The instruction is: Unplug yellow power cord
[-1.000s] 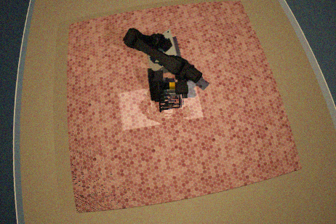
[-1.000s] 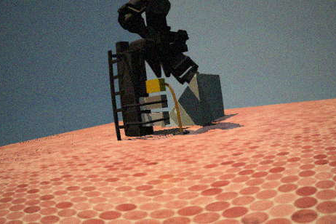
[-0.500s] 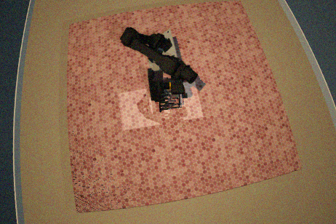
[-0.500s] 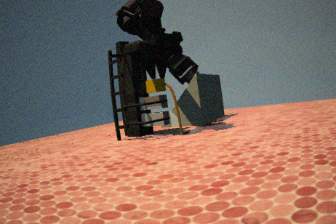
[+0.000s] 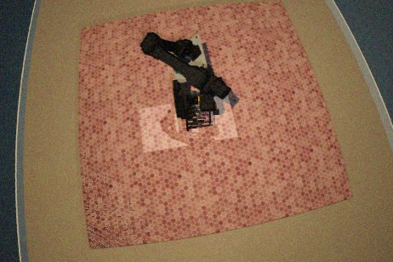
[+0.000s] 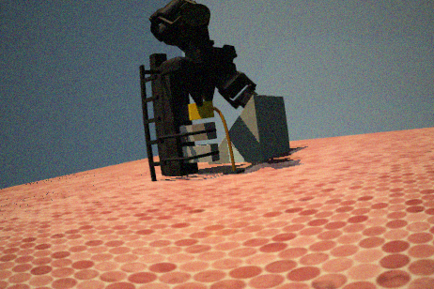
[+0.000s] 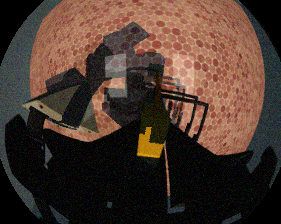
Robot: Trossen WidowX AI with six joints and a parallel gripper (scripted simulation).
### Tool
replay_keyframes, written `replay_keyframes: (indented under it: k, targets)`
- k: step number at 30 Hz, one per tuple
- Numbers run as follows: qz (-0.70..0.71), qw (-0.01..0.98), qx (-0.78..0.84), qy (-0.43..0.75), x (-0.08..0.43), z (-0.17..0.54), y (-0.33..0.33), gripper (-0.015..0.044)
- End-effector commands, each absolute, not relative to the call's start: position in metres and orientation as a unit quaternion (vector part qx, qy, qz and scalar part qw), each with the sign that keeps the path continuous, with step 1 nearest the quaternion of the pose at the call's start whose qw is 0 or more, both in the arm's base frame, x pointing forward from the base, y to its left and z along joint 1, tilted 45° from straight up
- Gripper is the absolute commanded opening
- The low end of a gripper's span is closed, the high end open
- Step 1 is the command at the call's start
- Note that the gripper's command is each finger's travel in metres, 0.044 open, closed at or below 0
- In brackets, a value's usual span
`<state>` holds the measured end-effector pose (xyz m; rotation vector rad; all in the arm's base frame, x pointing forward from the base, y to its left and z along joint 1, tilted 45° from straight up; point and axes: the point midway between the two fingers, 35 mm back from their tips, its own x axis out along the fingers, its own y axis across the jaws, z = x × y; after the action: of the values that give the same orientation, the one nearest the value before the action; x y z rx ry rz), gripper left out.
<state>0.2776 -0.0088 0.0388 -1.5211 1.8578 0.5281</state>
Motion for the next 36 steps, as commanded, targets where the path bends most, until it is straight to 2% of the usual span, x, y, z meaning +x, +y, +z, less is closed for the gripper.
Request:
replay_keyframes:
  k: [1, 8, 36]
  targets:
    - [0.202, 0.336, -0.583, 0.712, 0.278, 0.039, -0.009, 0.0042]
    - [0.202, 0.336, -0.583, 0.712, 0.278, 0.039, -0.009, 0.0]
    - [0.204, 0.336, -0.583, 0.711, 0.29, 0.013, 0.022, 0.0]
